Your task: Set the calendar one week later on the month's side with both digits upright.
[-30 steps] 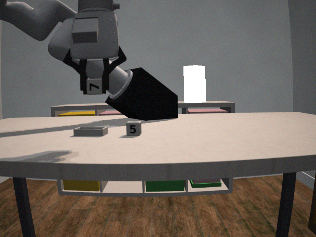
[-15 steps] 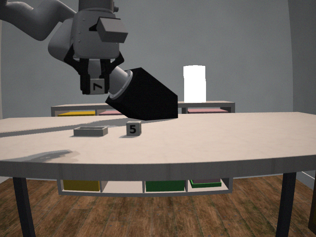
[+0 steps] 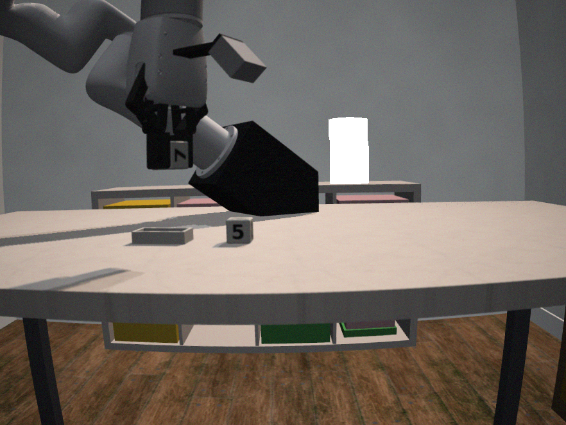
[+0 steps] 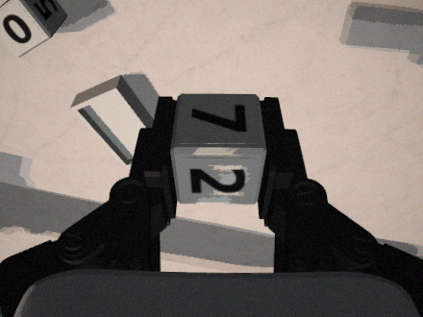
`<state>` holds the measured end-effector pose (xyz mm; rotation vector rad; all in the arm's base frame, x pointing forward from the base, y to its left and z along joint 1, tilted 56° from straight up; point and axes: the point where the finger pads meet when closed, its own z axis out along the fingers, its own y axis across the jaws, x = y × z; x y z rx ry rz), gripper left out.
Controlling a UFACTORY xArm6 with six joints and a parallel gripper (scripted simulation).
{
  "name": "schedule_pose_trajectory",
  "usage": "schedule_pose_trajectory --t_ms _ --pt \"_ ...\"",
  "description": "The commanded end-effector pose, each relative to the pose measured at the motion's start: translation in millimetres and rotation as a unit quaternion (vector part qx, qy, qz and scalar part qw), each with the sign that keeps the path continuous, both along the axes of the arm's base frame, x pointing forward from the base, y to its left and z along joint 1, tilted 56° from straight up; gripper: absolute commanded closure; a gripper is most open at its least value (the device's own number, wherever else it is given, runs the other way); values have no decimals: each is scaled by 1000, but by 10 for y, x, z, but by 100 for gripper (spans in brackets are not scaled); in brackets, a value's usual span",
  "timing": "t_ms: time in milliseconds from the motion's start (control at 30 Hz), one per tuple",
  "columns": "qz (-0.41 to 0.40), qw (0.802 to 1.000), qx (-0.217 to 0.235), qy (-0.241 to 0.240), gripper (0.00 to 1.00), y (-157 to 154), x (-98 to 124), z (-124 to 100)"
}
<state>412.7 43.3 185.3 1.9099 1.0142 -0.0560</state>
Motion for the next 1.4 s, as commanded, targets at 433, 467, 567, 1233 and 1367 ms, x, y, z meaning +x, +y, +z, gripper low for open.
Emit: schedule_pose_trajectory --t_ms 433,467,567,1233,1367 --pt "154 961 -94 209 71 9 1 6" --pt "168 954 -103 227 71 9 1 6" --pt "196 937 -120 264 71 9 0 5" --pt "350 780 -217 470 71 9 -5 4" --pt "365 758 -227 490 71 9 -5 4"
